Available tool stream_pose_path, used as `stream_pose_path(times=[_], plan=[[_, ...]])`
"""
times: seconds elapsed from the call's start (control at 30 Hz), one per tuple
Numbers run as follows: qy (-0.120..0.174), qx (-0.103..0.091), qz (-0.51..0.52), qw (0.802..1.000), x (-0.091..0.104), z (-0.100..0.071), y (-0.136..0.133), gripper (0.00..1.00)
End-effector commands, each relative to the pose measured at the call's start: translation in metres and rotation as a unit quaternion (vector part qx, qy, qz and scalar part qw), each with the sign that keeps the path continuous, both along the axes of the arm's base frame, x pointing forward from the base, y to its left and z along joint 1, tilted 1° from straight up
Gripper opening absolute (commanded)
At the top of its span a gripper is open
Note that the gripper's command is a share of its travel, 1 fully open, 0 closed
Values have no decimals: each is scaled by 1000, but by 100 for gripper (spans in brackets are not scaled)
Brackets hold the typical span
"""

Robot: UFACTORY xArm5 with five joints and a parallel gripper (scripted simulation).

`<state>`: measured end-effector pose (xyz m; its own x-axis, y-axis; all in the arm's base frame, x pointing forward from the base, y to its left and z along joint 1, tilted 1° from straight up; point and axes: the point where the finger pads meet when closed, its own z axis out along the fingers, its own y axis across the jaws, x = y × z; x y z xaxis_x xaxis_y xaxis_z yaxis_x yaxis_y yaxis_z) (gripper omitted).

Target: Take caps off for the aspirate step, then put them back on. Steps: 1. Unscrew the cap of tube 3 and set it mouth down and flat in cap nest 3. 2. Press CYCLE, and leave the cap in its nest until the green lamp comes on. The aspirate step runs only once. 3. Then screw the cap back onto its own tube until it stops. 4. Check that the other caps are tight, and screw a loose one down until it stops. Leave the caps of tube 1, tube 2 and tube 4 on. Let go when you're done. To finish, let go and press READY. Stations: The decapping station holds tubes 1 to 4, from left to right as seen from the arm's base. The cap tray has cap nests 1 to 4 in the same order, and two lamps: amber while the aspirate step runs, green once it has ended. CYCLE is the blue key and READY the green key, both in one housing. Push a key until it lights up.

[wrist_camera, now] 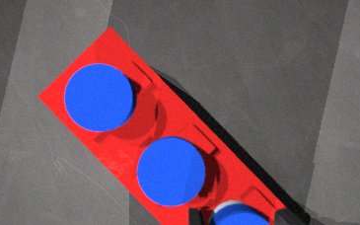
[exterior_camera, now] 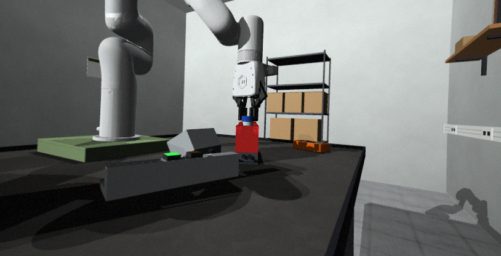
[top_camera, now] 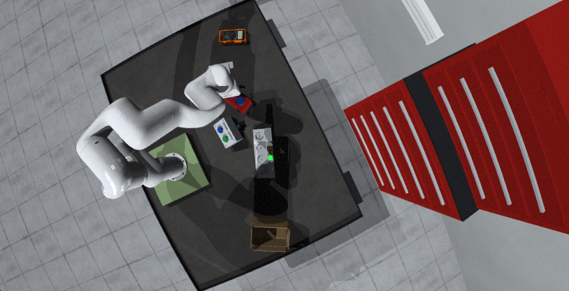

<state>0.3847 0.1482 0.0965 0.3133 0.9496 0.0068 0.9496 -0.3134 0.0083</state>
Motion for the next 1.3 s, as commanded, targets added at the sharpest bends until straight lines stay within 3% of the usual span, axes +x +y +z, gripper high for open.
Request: stream_pose_path(times=[0.0, 0.13, 0.27, 0.37, 0.43, 0.63, 0.87, 0.93, 0.97, 1.17, 1.2, 1.27], plan=[[-4, -2, 0, 1000, 2, 2, 1, 46], [-4, -2, 0, 1000, 2, 2, 1, 46], [-4, -4, 150, 989, 2, 3, 1, 46], [-4, -4, 164, 986, 2, 3, 1, 46], [-4, -6, 247, 969, 2, 3, 1, 46], [-4, -7, 371, 929, 2, 3, 1, 46], [-4, -9, 514, 858, 2, 3, 1, 46], [-4, -9, 514, 858, 2, 3, 1, 46], [-4, -10, 541, 841, 2, 3, 1, 46], [-4, -10, 541, 841, 2, 3, 1, 46], [-4, -10, 541, 841, 2, 3, 1, 0], [-4, -10, 541, 841, 2, 3, 1, 0]])
